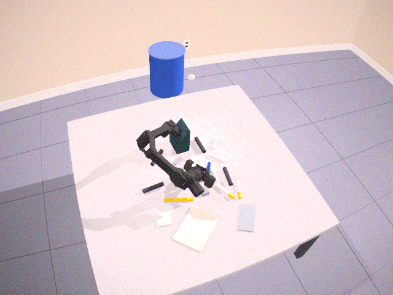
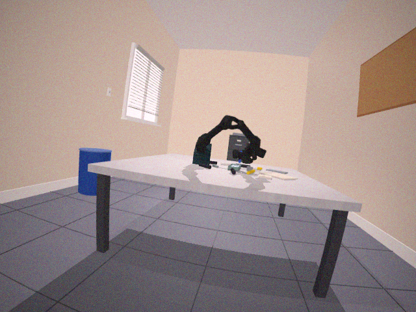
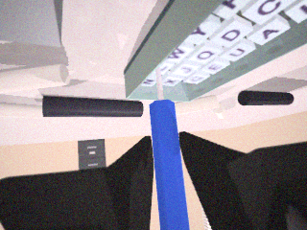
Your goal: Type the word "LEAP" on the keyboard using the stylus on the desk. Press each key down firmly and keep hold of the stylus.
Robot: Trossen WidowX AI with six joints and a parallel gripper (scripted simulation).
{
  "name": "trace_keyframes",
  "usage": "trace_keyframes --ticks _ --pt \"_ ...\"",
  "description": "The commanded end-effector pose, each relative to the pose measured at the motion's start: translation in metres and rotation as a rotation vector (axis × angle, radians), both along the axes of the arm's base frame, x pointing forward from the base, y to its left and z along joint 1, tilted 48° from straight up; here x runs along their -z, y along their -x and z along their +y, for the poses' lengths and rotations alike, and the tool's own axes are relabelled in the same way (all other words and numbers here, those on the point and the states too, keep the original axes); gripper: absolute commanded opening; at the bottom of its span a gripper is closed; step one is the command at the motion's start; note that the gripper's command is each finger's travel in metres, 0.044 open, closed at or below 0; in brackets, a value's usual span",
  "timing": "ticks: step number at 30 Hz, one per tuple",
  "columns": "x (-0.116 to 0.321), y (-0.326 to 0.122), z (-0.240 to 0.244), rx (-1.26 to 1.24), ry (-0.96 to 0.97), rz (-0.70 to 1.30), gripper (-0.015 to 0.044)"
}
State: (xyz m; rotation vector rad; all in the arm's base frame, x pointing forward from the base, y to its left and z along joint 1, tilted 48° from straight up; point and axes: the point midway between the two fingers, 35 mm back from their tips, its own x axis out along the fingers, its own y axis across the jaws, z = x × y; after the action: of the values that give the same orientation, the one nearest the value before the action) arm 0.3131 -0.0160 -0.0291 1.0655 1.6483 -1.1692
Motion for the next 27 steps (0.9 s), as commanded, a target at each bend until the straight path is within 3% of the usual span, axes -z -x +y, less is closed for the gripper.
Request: trace_keyframes --ticks 1,24,27 --pt "0.002 0.0 -0.003 -0.005 0.005 0.0 0.0081" --pt "-0.021 0.0 0.025 -0.017 0.005 -0.002 0.0085" --pt "-0.021 0.0 0.025 -0.017 0.005 -0.002 0.0065"
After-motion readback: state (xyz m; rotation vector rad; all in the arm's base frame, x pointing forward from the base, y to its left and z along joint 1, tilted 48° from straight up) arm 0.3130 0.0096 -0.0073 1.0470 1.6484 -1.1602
